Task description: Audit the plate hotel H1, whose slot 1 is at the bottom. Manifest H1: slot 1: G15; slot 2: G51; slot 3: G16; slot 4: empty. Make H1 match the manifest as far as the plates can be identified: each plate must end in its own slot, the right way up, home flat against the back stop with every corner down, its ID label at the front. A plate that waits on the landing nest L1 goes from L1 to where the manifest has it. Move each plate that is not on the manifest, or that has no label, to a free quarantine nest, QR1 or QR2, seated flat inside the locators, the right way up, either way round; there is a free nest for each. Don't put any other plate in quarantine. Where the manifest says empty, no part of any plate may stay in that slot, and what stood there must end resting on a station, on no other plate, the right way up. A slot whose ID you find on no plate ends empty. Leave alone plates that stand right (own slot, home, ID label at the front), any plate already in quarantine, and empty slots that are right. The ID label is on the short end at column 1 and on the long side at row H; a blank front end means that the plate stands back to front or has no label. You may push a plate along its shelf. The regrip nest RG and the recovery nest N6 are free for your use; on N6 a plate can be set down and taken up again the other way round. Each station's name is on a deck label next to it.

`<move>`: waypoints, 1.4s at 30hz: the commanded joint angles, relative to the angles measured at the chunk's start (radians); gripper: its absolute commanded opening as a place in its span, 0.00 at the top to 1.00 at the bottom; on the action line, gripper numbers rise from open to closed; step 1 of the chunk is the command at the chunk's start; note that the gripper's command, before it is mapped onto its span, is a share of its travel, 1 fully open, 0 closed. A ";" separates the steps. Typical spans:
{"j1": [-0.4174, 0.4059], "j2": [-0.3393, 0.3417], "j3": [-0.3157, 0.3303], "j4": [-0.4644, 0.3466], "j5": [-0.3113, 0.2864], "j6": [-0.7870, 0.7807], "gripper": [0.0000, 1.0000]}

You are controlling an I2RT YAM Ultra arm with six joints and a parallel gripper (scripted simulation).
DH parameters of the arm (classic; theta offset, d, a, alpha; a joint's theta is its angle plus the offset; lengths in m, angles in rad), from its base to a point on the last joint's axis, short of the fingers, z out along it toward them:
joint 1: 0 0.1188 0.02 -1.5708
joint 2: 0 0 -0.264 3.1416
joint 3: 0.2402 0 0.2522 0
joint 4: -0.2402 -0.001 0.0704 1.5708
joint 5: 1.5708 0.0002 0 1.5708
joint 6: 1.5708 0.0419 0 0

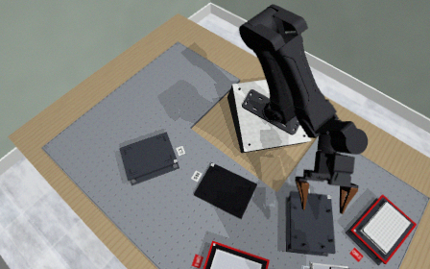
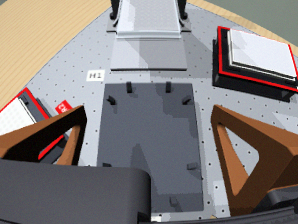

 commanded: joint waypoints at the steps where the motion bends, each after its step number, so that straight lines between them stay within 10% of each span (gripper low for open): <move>1: 0.000 -0.002 0.005 0.008 0.001 -0.001 0.00; 20: 0.000 -0.002 0.004 0.008 0.000 -0.001 0.00; 35: -0.057 0.348 -0.105 0.476 -0.056 -0.014 0.00; 42: -0.057 0.348 -0.105 0.476 -0.056 -0.014 0.00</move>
